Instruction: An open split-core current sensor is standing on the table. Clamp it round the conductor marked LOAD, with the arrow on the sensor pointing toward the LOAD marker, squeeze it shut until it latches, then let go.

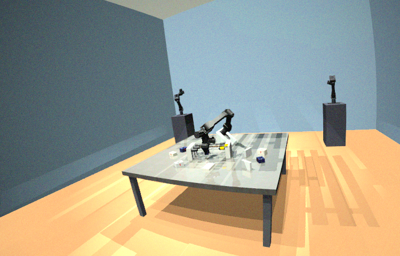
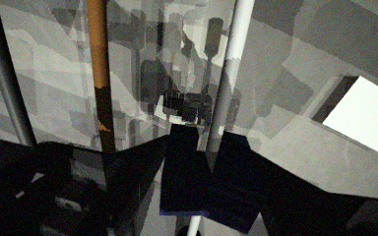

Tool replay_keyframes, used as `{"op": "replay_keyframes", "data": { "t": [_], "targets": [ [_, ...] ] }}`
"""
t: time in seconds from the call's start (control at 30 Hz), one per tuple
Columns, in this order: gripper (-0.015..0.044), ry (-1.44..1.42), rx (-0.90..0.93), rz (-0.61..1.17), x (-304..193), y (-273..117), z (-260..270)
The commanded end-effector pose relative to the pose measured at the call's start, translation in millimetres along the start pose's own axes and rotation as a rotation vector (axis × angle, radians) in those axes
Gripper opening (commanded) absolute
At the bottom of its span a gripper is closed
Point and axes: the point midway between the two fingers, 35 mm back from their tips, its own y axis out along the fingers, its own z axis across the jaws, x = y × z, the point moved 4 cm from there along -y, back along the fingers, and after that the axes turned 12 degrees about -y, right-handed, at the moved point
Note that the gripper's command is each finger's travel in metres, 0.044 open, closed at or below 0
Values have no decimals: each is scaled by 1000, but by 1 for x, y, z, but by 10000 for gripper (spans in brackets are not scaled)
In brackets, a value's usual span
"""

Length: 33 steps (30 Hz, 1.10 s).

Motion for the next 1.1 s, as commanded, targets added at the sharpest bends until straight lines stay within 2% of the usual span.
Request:
{"op": "replay_keyframes", "data": {
  "t": [0.0,0.37,1.07],
  "targets": [
    [0,0,1,0,0,-1,0],
    [0,6,28,-9,-1,-14,-2],
    [0,6,29,-9,-1,-14,-2]
  ]
}}
